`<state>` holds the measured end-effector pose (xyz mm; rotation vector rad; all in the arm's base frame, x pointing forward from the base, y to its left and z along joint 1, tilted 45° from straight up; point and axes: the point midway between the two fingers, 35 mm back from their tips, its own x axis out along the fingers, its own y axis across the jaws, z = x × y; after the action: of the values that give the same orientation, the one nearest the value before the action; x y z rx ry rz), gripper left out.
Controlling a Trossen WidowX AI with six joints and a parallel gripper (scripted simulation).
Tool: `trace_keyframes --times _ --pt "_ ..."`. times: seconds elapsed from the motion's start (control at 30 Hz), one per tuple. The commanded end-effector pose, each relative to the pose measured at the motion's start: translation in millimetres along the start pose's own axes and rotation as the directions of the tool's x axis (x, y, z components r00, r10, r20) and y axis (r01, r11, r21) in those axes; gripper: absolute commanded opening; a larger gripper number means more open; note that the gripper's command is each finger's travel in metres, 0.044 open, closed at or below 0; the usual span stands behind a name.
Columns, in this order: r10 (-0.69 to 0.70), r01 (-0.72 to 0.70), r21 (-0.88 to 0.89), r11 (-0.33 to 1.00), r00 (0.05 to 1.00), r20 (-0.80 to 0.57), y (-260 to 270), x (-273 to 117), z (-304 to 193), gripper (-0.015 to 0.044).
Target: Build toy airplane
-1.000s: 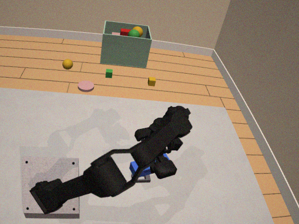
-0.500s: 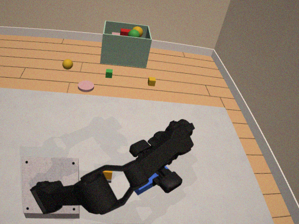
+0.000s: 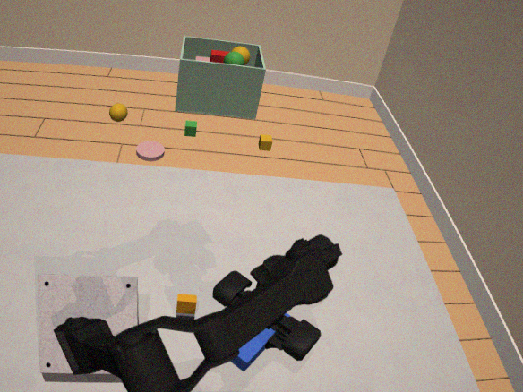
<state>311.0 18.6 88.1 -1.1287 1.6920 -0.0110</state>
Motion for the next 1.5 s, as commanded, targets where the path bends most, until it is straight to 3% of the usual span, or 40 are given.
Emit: trace_keyframes --times 0.0,0.63,1.43,1.47 --pt "-0.004 0.004 -0.064 0.998 1.000 -0.001 -4 2 -11 0.0000" --pt "-0.010 0.006 -0.372 0.928 1.000 -0.010 -18 15 -70 0.0000" --pt "-0.023 -0.006 -0.688 0.725 0.999 -0.033 -17 33 -136 0.0000" --pt "-0.023 -0.006 -0.688 0.725 0.999 -0.033 -17 33 -136 0.0026"
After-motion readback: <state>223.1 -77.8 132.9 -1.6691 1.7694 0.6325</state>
